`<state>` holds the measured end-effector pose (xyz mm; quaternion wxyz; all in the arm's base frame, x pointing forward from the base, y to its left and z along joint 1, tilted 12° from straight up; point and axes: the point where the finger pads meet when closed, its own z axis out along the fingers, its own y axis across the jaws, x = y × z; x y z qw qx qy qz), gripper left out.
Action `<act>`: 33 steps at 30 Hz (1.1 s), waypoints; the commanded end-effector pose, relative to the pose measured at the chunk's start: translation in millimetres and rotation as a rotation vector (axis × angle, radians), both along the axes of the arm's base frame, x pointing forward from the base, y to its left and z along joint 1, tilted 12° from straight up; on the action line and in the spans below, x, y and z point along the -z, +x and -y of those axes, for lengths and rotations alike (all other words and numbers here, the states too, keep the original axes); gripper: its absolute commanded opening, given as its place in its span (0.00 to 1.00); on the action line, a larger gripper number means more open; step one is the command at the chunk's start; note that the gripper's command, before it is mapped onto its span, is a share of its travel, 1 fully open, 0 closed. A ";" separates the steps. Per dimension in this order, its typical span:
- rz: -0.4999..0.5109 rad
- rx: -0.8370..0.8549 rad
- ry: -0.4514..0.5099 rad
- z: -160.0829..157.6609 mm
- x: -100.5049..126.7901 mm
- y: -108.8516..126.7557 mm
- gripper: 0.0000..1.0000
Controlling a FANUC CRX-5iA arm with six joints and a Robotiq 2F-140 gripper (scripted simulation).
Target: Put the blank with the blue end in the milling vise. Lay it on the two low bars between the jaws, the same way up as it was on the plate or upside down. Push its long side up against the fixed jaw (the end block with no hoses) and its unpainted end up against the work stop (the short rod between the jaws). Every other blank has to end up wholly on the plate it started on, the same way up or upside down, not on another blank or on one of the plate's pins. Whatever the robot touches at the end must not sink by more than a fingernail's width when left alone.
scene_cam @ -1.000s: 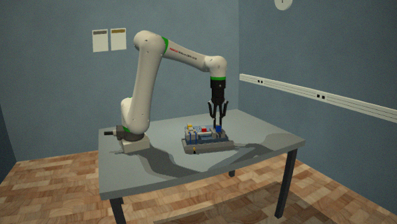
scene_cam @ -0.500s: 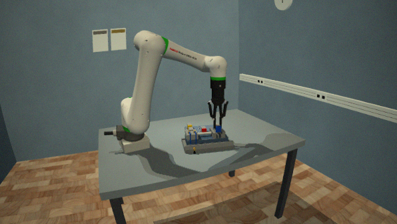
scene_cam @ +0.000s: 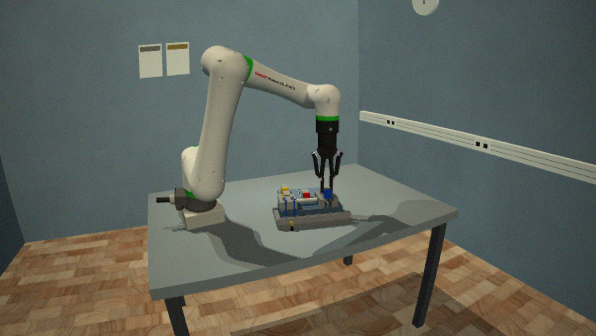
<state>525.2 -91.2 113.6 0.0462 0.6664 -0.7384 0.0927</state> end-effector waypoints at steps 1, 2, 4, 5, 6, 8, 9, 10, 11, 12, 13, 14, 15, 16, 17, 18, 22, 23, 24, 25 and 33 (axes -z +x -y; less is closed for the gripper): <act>0.002 0.000 0.000 0.0 -0.6 0.6 0.10; 0.002 0.000 0.000 0.0 -0.5 0.6 0.10; 0.002 0.000 0.000 0.1 -0.3 0.6 0.10; 0.002 0.000 0.000 0.1 -0.3 0.6 0.10; 0.002 0.000 0.000 0.1 -0.3 0.6 0.10; 0.002 0.000 0.000 0.1 -0.2 0.6 0.10; 0.002 0.000 0.000 0.1 -0.1 0.6 0.10; 0.002 0.000 0.000 0.1 0.0 0.6 0.10; 0.002 0.000 0.000 0.2 0.1 0.6 0.10; 0.002 0.000 0.000 0.2 0.2 0.6 0.10; 0.002 0.000 0.000 0.2 0.3 0.6 0.10; 0.002 0.000 0.000 0.2 0.4 0.6 0.10; 0.002 0.000 0.000 0.2 0.5 0.6 0.10; 0.002 0.000 0.000 0.3 0.6 0.7 0.10; 0.002 0.000 0.000 0.3 0.7 0.7 0.10; 0.002 0.000 0.000 0.3 0.8 0.7 0.10; 0.002 0.000 0.000 0.4 1.1 0.7 0.10; 0.002 0.000 0.000 0.4 1.1 0.7 0.10; 0.002 0.000 0.000 0.4 1.2 0.7 0.10; 0.002 0.000 0.000 0.4 1.3 0.7 0.10; 0.002 0.000 0.000 0.6 2.0 0.7 0.10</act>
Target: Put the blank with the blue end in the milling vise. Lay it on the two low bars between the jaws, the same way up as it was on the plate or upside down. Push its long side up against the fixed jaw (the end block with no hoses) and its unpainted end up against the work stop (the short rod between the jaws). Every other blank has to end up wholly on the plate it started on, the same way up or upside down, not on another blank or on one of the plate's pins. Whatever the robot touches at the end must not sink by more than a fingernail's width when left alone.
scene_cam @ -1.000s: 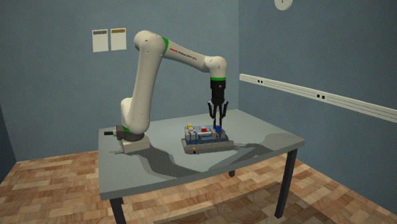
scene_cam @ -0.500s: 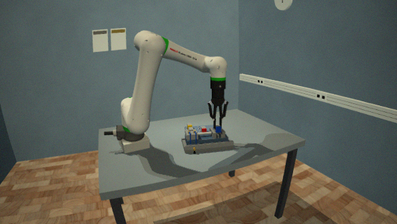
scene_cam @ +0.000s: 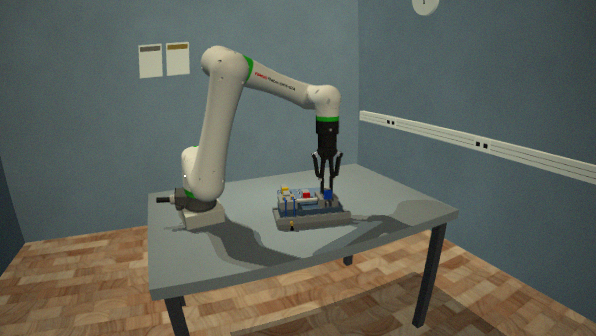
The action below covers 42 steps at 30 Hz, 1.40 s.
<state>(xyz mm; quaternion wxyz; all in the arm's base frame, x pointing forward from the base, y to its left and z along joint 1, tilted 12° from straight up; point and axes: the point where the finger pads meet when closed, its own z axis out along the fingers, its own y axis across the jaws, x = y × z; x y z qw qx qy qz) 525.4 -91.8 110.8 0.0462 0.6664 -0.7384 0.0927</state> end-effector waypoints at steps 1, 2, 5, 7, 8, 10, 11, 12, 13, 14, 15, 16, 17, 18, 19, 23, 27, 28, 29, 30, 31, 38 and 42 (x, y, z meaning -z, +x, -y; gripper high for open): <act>0.002 0.000 0.000 0.0 -0.6 0.6 0.10; 0.002 0.000 0.000 0.0 -0.5 0.6 0.10; 0.002 0.000 0.000 0.1 -0.2 0.6 0.10; 0.002 0.000 0.000 0.1 -0.2 0.6 0.10; 0.002 0.000 0.000 0.1 -0.2 0.6 0.10; 0.002 0.000 0.000 0.1 0.0 0.6 0.10; 0.002 0.000 0.000 0.2 0.1 0.6 0.10; 0.002 0.000 0.000 0.2 0.2 0.6 0.10; 0.002 0.000 0.000 0.2 0.3 0.6 0.10; 0.002 0.000 0.000 0.2 0.4 0.6 0.10; 0.002 0.000 0.000 0.2 0.5 0.6 0.10; 0.002 0.000 0.000 0.3 0.6 0.7 0.10; 0.002 0.000 0.000 0.3 0.7 0.7 0.10; 0.002 0.000 0.000 0.3 0.8 0.7 0.10; 0.002 0.000 0.000 0.3 0.9 0.7 0.10; 0.002 0.000 0.000 0.4 1.2 0.7 0.10; 0.002 0.000 0.000 0.4 1.4 0.7 0.10; 0.002 0.000 0.000 0.5 1.5 0.7 0.10; 0.002 0.000 0.000 0.5 1.6 0.7 0.10; 0.002 0.000 0.000 0.5 1.7 0.7 0.10; 0.002 0.000 0.000 0.5 1.8 0.7 0.10; 0.002 0.000 0.000 0.7 2.5 0.8 0.10; 0.002 0.000 0.000 0.7 2.7 0.8 0.10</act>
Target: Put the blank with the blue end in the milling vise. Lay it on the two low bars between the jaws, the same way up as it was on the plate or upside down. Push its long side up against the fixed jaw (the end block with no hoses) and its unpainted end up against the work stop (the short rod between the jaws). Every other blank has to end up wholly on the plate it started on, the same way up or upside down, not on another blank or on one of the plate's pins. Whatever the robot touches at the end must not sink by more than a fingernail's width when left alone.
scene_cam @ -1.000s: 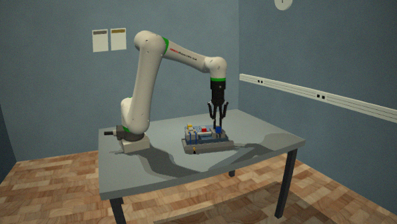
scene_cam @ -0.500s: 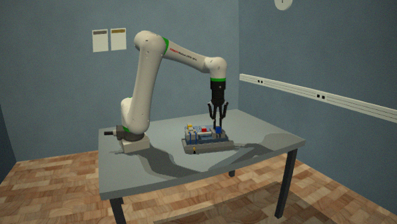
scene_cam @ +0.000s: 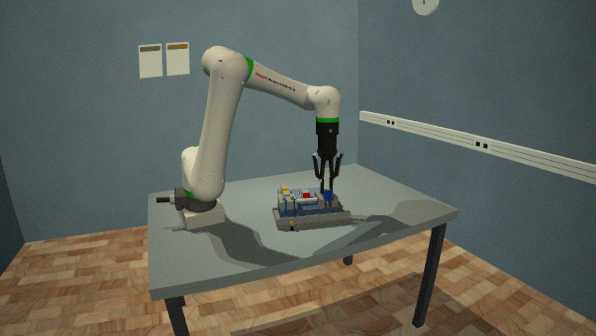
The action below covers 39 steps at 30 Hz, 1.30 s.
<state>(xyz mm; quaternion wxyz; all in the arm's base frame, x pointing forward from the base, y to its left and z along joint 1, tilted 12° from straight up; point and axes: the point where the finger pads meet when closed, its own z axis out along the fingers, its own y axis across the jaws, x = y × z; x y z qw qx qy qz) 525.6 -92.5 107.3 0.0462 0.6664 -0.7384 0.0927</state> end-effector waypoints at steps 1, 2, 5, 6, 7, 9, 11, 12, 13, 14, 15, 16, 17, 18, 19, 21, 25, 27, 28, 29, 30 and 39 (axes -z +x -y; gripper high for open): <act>0.002 0.000 0.000 0.0 -0.6 0.6 0.10; 0.002 0.000 0.000 0.0 -0.5 0.6 0.10; 0.002 0.000 0.000 0.1 -0.1 0.6 0.10; 0.002 0.000 0.000 0.2 0.1 0.6 0.10; 0.002 0.000 0.000 0.2 0.2 0.6 0.10; 0.002 0.000 0.000 0.2 0.5 0.7 0.10; 0.002 0.000 0.000 0.3 0.8 0.7 0.10; 0.002 0.000 0.000 0.3 1.0 0.7 0.10; 0.002 0.000 0.000 0.4 1.1 0.7 0.10; 0.002 0.000 0.000 0.4 1.3 0.7 0.10; 0.002 0.000 0.000 0.4 1.3 0.7 0.10; 0.002 0.000 0.000 0.4 1.3 0.7 0.10; 0.002 0.000 0.000 0.2 1.2 0.8 0.10; 0.002 0.000 0.000 0.1 1.3 0.9 0.10; 0.002 0.000 0.000 -0.1 1.3 1.1 0.10; 0.002 0.000 0.000 -0.4 1.4 1.3 0.10; 0.002 0.000 0.000 -1.0 1.5 1.8 0.10; 0.002 0.000 0.000 -1.3 1.6 2.0 0.10; 0.002 0.000 0.000 -1.5 1.7 2.1 0.10; 0.002 0.000 0.000 -1.6 1.7 2.2 0.10; 0.002 0.000 0.000 -1.8 1.7 2.4 0.10; 0.002 0.000 0.000 -2.8 2.0 3.1 0.10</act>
